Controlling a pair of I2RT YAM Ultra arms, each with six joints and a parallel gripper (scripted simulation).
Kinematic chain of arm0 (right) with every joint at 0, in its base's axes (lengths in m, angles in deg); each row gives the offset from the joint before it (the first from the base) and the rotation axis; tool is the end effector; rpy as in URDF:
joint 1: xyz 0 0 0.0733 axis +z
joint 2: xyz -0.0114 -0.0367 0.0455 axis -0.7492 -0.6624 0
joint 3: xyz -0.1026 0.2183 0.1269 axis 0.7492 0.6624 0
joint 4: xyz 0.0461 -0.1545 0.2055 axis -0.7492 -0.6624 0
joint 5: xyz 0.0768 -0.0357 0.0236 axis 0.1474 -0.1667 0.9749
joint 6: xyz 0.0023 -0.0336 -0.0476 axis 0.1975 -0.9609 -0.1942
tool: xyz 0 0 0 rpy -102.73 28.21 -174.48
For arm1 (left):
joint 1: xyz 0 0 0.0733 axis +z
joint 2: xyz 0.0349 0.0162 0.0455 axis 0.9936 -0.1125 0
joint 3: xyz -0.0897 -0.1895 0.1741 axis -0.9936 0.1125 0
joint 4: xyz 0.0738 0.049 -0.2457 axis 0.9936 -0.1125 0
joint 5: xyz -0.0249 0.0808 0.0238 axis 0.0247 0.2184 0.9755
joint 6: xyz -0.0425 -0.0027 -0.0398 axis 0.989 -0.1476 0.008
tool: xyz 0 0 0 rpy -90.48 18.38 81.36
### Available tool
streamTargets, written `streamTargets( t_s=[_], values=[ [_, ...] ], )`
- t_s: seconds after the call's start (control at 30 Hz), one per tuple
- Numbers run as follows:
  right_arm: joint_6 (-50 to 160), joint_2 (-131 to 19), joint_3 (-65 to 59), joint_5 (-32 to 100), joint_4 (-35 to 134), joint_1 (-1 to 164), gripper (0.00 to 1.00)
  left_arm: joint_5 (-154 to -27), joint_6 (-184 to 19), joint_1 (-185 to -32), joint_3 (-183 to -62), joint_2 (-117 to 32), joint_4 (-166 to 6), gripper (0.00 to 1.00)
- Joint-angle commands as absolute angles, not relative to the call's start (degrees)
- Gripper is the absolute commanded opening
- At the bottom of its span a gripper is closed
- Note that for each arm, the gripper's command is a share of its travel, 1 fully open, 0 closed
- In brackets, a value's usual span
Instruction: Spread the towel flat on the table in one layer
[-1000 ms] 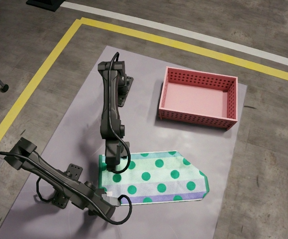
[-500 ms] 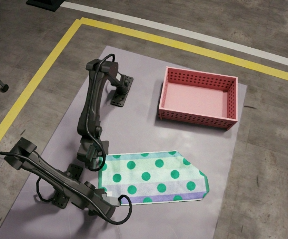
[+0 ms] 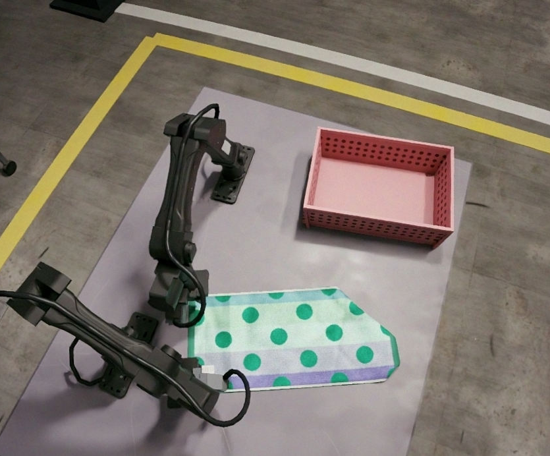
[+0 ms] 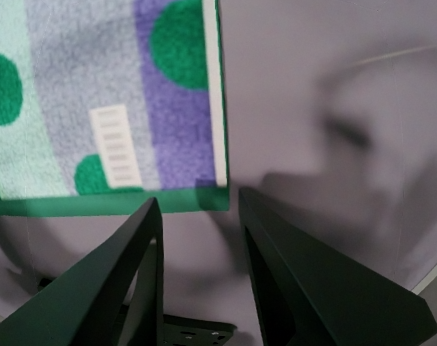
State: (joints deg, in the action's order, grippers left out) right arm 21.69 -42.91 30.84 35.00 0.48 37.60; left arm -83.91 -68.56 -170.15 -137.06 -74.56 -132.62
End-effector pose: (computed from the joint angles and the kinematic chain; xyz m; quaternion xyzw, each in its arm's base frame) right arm 0.1801 -0.0295 0.1745 -0.1940 0.9791 0.0339 0.0501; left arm 0.0272 -0.3922 0.1821 0.5764 0.8140 -0.0269 0.0664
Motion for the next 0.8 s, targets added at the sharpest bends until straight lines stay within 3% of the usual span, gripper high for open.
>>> streamTargets(
  t_s=[0.0, 0.77],
  values=[
    [20.4, -41.0, 34.0, 35.7, 4.3, 36.1, 0.34, -83.2, -66.9, -171.9, -133.3, -75.4, -129.1, 0.34],
    [21.9, -45.5, 38.8, 35.7, 11.6, 37.8, 0.34, -83.5, -66.7, -171.4, -132.5, -77.5, -123.5, 0.34]
  ],
)
